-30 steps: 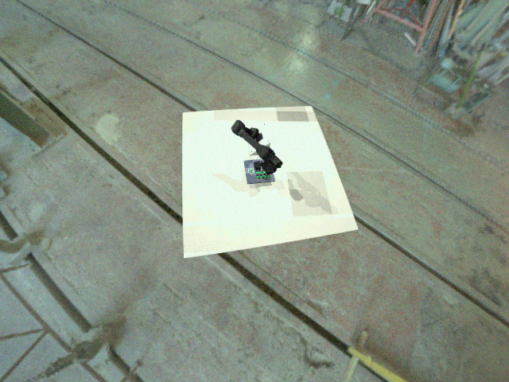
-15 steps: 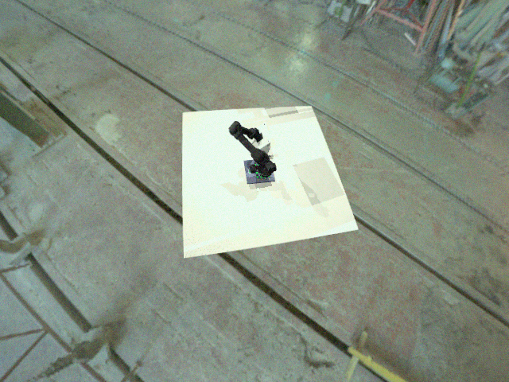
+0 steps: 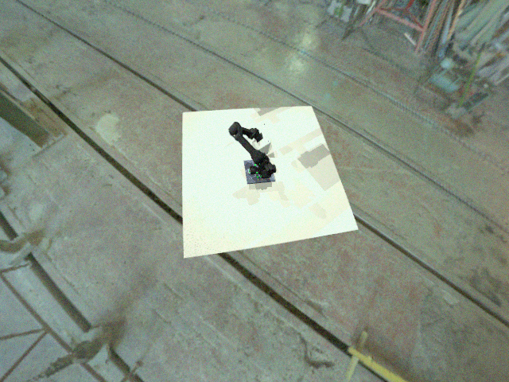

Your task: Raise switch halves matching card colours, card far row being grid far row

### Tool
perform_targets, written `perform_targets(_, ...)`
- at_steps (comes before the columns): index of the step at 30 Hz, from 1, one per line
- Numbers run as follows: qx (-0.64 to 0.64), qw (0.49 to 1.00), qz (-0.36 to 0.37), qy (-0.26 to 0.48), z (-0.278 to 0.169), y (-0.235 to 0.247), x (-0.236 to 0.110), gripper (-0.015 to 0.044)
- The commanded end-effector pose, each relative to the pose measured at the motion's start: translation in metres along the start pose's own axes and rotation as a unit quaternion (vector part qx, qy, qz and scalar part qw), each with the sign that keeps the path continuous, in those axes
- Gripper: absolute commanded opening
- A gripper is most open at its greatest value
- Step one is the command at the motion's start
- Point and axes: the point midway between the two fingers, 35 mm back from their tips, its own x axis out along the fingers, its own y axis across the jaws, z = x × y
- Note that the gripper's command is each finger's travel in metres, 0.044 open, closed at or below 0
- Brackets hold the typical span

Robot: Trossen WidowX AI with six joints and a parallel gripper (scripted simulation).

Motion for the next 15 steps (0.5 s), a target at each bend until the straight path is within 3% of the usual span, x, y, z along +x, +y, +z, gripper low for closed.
perform_targets(1, -0.003, 1.000, -0.003, 0.003, -0.0014, -0.0009, 0.0086, 0.0000)
perform_targets(15, -0.003, 1.000, -0.004, 0.003, -0.0014, -0.0010, 0.0127, 0.0000)
